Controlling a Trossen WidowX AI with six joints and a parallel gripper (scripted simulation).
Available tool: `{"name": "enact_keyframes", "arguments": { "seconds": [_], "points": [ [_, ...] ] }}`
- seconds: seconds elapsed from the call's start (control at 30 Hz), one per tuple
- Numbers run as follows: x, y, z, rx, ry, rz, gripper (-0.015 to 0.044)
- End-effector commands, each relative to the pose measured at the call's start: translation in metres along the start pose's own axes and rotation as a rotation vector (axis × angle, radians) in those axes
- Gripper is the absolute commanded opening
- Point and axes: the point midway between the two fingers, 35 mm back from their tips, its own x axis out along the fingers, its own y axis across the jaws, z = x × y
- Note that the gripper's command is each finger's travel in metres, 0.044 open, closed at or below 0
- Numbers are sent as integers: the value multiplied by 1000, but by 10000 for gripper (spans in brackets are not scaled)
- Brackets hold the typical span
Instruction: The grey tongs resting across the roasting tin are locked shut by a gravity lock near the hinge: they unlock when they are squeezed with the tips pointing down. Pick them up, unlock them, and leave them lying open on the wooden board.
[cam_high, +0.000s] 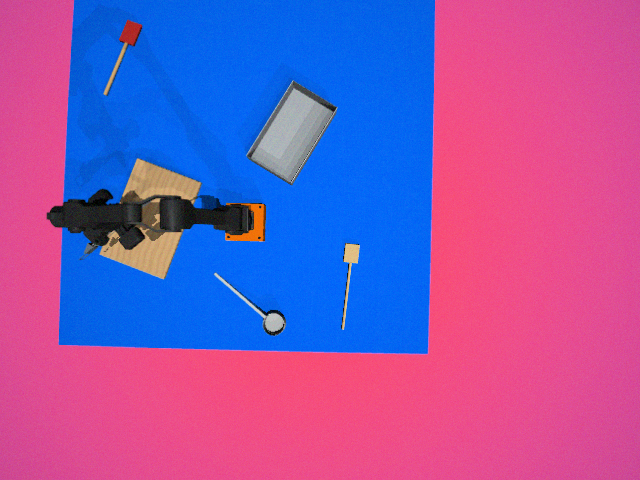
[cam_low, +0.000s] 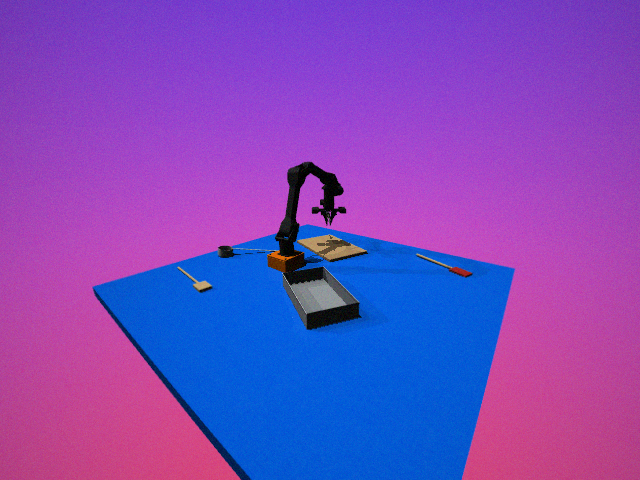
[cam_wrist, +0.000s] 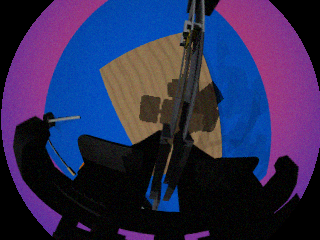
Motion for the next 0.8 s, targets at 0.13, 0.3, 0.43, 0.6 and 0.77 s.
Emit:
{"name": "enact_keyframes", "arguments": {
  "seconds": [0.13, 0.3, 0.43, 0.6, 0.77],
  "points": [
    [2, -2, 3, 27, -62, 10, -150],
    [8, -6, 6, 66, -180, 28, -150],
    [11, -10, 8, 92, -278, 39, -150],
    [13, -14, 9, 116, -399, 49, -150],
    [12, -18, 9, 132, -518, 54, -150]
  ]
}}
